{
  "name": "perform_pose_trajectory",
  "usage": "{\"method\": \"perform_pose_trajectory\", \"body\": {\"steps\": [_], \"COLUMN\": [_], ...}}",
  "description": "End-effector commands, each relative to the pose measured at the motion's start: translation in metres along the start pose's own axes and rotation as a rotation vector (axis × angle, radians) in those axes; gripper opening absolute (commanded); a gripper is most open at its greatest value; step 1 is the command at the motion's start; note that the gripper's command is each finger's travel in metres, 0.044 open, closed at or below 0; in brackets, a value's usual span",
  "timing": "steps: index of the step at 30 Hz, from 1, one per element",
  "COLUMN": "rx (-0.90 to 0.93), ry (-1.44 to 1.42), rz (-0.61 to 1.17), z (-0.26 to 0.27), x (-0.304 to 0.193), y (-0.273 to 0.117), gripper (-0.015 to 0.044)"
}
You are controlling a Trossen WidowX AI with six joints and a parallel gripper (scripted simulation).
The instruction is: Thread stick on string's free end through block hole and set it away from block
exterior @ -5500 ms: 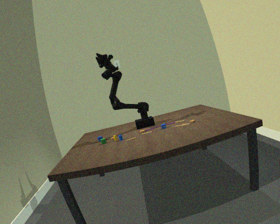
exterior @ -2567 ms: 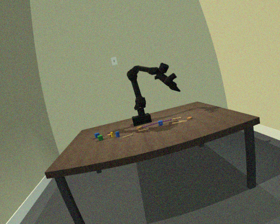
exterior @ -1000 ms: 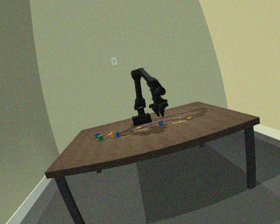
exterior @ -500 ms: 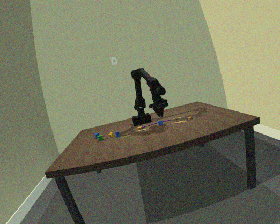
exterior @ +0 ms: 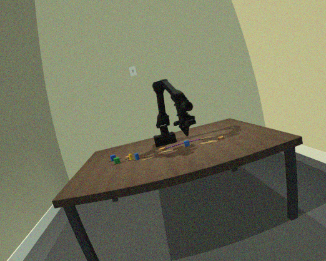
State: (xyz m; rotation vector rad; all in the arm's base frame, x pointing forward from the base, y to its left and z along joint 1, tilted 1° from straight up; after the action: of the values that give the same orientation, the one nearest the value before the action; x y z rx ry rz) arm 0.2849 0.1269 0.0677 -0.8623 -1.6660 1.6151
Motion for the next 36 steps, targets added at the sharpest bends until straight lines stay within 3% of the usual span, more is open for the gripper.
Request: {"method": "perform_pose_trajectory", "body": {"steps": [1, 8, 18, 19, 28, 36], "rx": [0.000, 0.000, 0.000, 0.000, 0.000, 0.000], "ry": [0.000, 0.000, 0.000, 0.000, 0.000, 0.000], "rz": [0.000, 0.000, 0.000, 0.000, 0.000, 0.000], "z": [0.0000, 0.0000, 0.0000, 0.0000, 0.0000, 0.0000], "x": [0.0000, 0.0000, 0.0000, 0.0000, 0.0000, 0.0000], "y": [0.0000, 0.0000, 0.0000, 0.0000, 0.0000, 0.0000], "gripper": [0.0000, 0.0000, 0.0243, 0.0243, 0.0007, 0.0000]}}
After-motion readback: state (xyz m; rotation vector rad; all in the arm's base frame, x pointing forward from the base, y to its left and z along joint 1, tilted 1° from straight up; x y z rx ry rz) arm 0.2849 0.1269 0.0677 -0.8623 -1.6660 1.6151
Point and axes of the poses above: the point midway between the two fingers, 35 mm back from their tips, its own y axis out along the fingers, its own z axis across the jaws, x = y × z, the point moved 3 cm from there along -y, back along the fingers, and after that the axes turned 11 degrees about -y, right-handed, at the moved point
